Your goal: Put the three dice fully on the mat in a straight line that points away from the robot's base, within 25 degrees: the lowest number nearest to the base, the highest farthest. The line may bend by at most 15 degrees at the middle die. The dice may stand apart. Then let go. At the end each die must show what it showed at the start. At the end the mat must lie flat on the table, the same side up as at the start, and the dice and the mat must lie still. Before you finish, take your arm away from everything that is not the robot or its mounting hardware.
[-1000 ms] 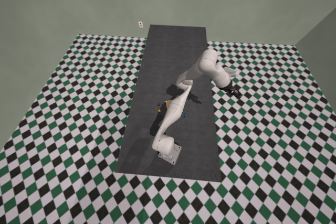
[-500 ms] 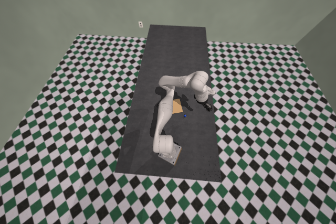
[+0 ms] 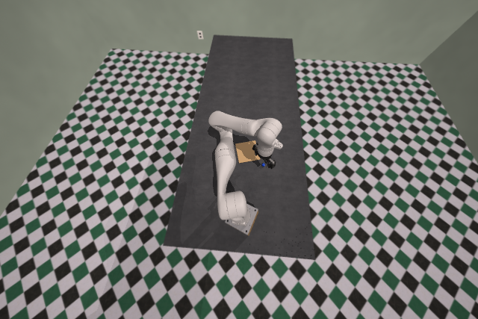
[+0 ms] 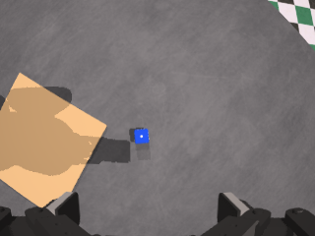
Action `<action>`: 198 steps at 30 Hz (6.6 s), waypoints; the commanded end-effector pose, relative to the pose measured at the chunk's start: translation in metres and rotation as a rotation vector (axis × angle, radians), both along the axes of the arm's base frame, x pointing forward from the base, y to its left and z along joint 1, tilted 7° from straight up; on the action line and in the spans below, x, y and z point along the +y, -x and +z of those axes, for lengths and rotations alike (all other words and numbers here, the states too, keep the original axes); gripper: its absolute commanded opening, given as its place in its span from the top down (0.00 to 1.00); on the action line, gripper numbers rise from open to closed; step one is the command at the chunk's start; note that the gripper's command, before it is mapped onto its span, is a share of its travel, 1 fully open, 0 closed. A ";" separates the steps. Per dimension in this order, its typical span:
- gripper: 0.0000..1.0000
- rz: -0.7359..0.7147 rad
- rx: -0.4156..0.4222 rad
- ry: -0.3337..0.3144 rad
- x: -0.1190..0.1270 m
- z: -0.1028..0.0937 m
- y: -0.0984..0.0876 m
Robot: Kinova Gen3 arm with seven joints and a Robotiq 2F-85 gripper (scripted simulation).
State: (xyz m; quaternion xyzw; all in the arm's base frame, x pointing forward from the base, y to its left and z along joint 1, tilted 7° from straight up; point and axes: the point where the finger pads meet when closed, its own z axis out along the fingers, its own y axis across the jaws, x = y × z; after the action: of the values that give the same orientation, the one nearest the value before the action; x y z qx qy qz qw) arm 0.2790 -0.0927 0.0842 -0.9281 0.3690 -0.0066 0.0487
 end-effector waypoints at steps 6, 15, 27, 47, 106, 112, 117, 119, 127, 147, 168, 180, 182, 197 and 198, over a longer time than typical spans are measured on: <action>0.00 0.015 0.003 -0.035 0.021 -0.007 0.005; 0.00 0.015 0.003 -0.035 0.021 -0.007 0.005; 0.00 0.015 0.003 -0.035 0.021 -0.008 0.005; 0.00 0.015 0.004 -0.035 0.027 -0.059 0.002; 0.00 0.015 0.004 -0.035 0.035 -0.119 -0.002; 0.00 0.015 0.004 -0.035 0.035 -0.119 -0.002; 0.00 0.015 0.004 -0.035 0.036 -0.119 -0.002; 0.00 0.015 0.004 -0.035 0.037 -0.119 -0.002; 0.00 0.015 0.004 -0.035 0.049 -0.118 -0.003; 0.00 0.015 0.004 -0.035 0.111 -0.110 -0.007; 0.00 0.015 0.004 -0.035 0.184 -0.101 -0.013; 0.00 0.015 0.004 -0.035 0.229 -0.095 -0.016; 0.00 0.015 0.004 -0.035 0.232 -0.095 -0.016; 0.00 0.015 0.004 -0.035 0.263 -0.091 -0.019; 0.00 0.015 0.004 -0.035 0.264 -0.091 -0.019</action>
State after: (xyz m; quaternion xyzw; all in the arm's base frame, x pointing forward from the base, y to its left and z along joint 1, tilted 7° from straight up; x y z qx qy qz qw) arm 0.2987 0.1663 -0.0071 -0.9274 0.3685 0.0017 0.0642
